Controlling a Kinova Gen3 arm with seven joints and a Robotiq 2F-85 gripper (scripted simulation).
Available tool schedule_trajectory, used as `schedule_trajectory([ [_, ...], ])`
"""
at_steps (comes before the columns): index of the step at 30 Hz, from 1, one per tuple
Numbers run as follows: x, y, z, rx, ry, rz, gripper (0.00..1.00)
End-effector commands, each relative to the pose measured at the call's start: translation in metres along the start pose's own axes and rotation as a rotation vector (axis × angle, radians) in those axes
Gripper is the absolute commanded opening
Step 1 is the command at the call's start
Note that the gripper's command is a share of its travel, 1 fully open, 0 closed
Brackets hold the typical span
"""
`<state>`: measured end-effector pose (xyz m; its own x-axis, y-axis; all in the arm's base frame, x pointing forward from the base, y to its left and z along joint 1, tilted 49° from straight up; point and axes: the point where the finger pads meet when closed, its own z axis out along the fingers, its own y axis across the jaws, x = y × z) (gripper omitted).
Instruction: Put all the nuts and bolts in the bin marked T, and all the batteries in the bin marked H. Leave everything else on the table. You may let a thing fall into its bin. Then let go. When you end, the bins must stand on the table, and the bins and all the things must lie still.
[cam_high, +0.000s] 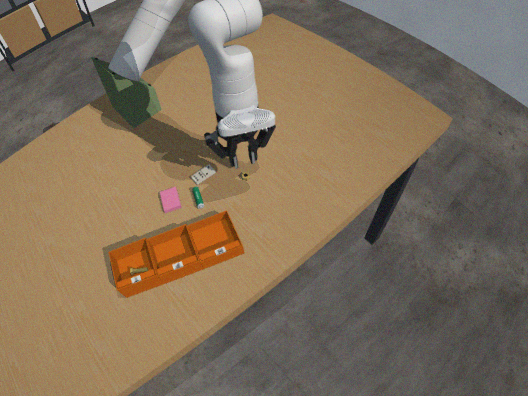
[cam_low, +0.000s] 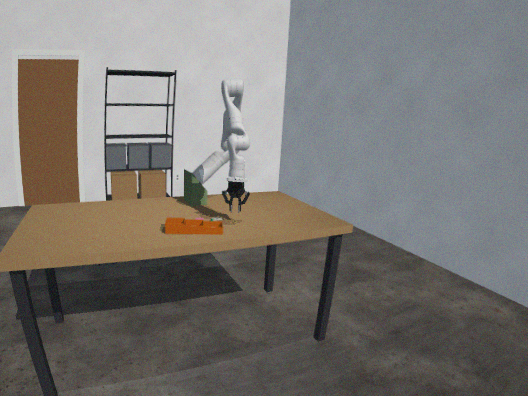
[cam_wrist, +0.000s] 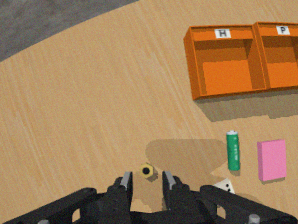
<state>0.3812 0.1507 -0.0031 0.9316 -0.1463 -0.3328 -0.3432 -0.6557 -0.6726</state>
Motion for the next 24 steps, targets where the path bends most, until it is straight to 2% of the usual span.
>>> schedule_trajectory([
  [1, -0.004, -0.001, 0.013, 0.0, -0.011, -0.003, 0.31],
  [7, -0.006, -0.002, 0.037, 0.0, -0.011, -0.003, 0.31],
  [24, -0.004, -0.001, 0.037, 0.0, -0.011, -0.003, 0.31],
])
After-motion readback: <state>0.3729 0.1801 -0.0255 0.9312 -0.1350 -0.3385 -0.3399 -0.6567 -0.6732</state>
